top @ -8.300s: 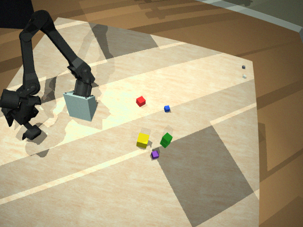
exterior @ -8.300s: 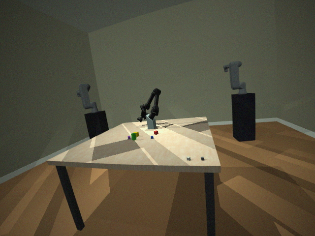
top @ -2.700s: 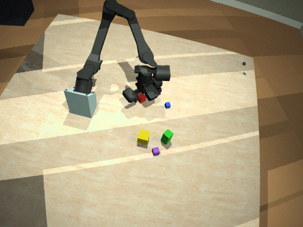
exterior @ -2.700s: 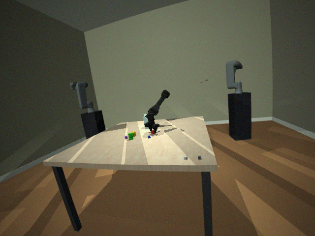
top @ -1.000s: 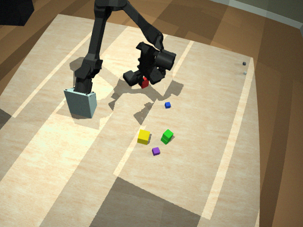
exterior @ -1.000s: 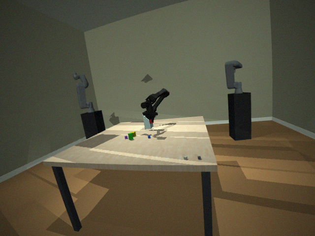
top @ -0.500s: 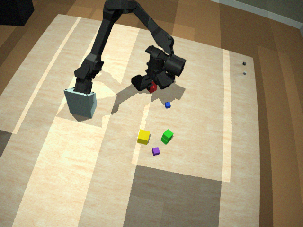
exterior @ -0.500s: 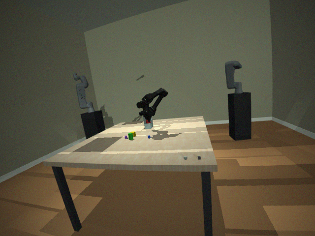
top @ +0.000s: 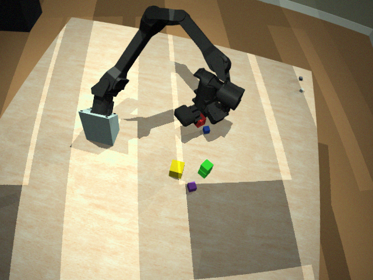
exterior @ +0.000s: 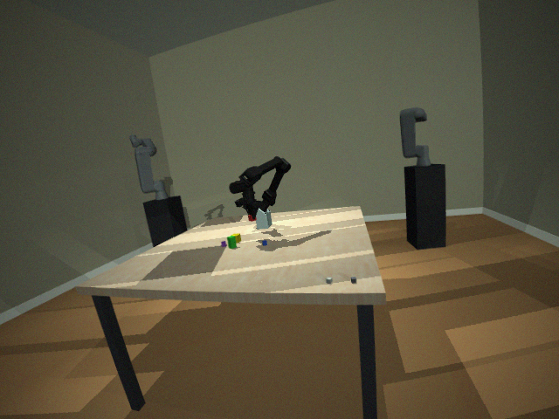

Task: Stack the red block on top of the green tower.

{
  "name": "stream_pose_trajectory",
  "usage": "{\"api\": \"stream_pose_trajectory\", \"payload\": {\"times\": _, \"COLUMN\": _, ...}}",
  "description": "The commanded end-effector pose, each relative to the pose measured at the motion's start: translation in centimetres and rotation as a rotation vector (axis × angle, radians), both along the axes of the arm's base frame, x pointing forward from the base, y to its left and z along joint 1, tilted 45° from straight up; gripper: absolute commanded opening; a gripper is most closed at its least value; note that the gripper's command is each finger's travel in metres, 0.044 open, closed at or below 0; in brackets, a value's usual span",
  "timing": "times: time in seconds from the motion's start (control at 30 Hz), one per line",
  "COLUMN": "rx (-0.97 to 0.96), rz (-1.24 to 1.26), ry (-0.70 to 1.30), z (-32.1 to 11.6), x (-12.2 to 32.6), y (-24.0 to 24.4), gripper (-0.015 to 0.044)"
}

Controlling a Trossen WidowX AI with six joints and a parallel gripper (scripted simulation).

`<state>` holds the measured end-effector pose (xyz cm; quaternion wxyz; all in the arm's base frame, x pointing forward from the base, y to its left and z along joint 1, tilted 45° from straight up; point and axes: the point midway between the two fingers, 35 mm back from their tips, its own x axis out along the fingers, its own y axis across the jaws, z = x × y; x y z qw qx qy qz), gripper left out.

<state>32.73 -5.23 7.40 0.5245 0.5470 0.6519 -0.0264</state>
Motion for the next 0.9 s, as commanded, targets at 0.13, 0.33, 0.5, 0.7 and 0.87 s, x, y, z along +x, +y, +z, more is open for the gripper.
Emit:
{"api": "stream_pose_trajectory", "payload": {"times": 0.13, "rx": -0.007, "rz": 0.002, "ry": -0.007, "z": -2.0, "x": 2.0, "y": -2.7, "gripper": 0.0}}
{"api": "stream_pose_trajectory", "payload": {"times": 0.33, "rx": -0.009, "rz": 0.001, "ry": -0.006, "z": -3.8, "x": 3.2, "y": -4.6, "gripper": 0.0}}
{"api": "stream_pose_trajectory", "payload": {"times": 0.5, "rx": -0.01, "rz": -0.003, "ry": -0.002, "z": -5.4, "x": 3.9, "y": -6.0, "gripper": 0.0}}
{"api": "stream_pose_trajectory", "payload": {"times": 0.7, "rx": -0.008, "rz": 0.0, "ry": -0.006, "z": -7.3, "x": 4.7, "y": -7.7, "gripper": 0.0}}
{"api": "stream_pose_trajectory", "payload": {"times": 0.87, "rx": -0.006, "rz": 0.004, "ry": -0.012, "z": -8.6, "x": 5.0, "y": -8.7, "gripper": 0.0}}
